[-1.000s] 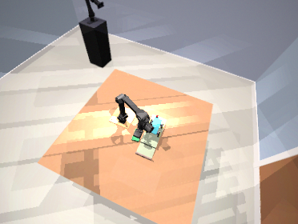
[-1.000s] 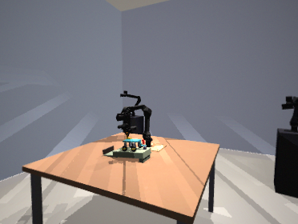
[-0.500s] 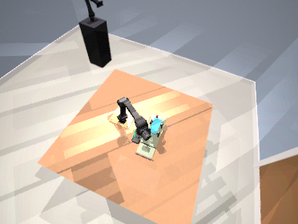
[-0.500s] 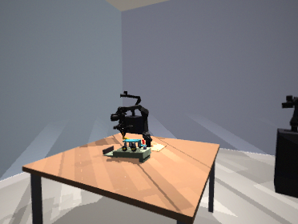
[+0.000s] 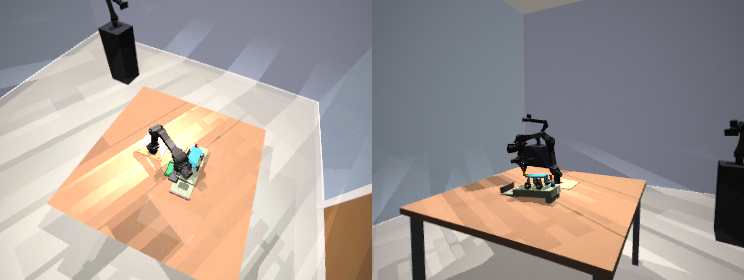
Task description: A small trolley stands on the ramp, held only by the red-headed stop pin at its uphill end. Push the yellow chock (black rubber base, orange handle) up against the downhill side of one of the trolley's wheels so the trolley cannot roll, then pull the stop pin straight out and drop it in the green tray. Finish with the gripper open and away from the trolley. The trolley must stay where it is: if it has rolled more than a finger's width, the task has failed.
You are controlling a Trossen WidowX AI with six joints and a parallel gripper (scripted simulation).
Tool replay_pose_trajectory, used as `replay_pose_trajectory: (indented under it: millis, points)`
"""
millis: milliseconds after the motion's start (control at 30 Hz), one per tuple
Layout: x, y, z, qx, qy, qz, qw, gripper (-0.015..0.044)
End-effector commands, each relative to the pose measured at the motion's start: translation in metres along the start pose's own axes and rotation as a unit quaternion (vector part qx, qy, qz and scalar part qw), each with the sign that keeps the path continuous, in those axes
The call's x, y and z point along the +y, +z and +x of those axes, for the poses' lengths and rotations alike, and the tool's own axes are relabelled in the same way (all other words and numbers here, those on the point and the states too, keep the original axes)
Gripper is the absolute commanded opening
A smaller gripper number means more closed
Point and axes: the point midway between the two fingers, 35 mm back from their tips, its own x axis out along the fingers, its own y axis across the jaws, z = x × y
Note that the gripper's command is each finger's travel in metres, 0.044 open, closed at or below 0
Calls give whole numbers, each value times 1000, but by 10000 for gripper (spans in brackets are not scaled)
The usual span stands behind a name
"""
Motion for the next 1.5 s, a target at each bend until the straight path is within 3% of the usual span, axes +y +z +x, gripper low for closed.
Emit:
replay_pose_trajectory:
  millis: [0, 900, 1467]
  points:
    - [0, 5, -1, -4, 0, 1, 1000, 0]
    - [0, 6, 62, -4, 0, 1, 1000, 0]
    - [11, 7, 60, -5, 1, 1, 1000, 0]
